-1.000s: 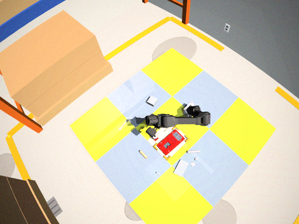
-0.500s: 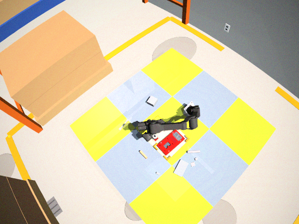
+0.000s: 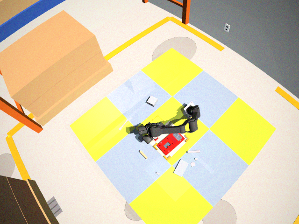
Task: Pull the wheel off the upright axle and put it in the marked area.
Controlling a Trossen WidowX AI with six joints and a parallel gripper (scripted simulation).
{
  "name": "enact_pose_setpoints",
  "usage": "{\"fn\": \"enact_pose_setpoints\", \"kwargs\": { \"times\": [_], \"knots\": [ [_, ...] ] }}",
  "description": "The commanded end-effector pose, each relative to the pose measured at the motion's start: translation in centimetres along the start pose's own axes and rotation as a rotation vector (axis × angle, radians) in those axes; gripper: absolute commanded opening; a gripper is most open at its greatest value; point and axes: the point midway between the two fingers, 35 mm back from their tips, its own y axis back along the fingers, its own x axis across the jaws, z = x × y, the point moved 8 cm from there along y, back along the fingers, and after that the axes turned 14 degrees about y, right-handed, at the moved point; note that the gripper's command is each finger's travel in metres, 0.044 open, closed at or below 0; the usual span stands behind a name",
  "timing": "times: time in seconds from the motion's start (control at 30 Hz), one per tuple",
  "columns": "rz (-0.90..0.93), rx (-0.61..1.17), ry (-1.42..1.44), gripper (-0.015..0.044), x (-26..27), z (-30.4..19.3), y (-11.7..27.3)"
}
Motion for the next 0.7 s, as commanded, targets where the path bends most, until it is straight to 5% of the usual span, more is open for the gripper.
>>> {"fn": "enact_pose_setpoints", "kwargs": {
  "times": [0.0,0.07,0.2,0.47,0.67],
  "knots": [
    [0.002,0.006,-0.007,0.0300,-0.28,0.02,-1.44],
    [0.002,0.006,-0.007,0.0300,-0.28,0.02,-1.44],
    [-0.006,0.004,-0.001,0.0195,-0.14,-0.08,-1.07],
    [-0.006,0.004,-0.001,0.0142,-0.14,-0.08,-1.07],
    [-0.006,0.004,-0.001,0.0000,-0.13,-0.07,-0.95]
  ]
}}
